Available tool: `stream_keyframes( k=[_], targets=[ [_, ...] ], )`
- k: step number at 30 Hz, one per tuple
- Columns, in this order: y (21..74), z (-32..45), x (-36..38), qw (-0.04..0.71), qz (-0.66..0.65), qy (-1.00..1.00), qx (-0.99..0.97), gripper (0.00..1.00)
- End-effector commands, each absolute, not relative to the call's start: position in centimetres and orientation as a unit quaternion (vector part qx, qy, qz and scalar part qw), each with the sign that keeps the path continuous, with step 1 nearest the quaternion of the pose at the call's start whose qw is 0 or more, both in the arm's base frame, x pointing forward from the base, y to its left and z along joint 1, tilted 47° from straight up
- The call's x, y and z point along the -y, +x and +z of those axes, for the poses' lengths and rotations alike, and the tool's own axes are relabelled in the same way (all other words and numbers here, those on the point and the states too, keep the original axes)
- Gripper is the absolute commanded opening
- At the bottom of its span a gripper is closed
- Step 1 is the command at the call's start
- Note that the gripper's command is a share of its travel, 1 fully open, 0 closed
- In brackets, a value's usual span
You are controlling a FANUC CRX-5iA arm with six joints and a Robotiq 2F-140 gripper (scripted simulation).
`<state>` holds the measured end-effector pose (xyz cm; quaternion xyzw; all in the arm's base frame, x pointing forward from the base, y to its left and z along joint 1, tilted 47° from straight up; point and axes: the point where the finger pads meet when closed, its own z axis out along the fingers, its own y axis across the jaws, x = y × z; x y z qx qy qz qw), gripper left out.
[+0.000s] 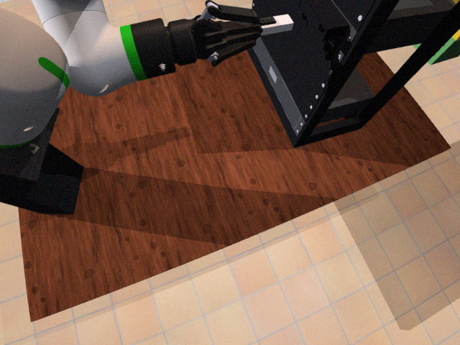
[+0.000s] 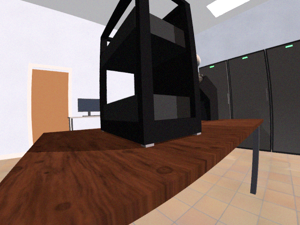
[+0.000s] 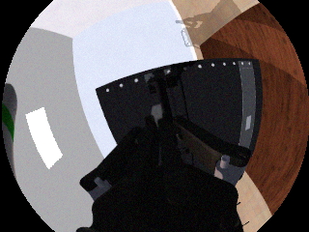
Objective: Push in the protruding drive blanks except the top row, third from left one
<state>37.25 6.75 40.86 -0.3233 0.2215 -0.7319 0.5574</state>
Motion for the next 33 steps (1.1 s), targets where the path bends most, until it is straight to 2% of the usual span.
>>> stream_keyframes(
  k=[1,10,33],
  targets=[
    [37.2,41.1,-6.9,0.561,-0.73,-0.321,-0.222,0.0],
    [39.9,43.7,-7.0,0.561,-0.73,-0.321,-0.222,0.0],
    [39.9,43.8,-7.0,0.561,-0.73,-0.321,-0.222,0.0]
  ],
)
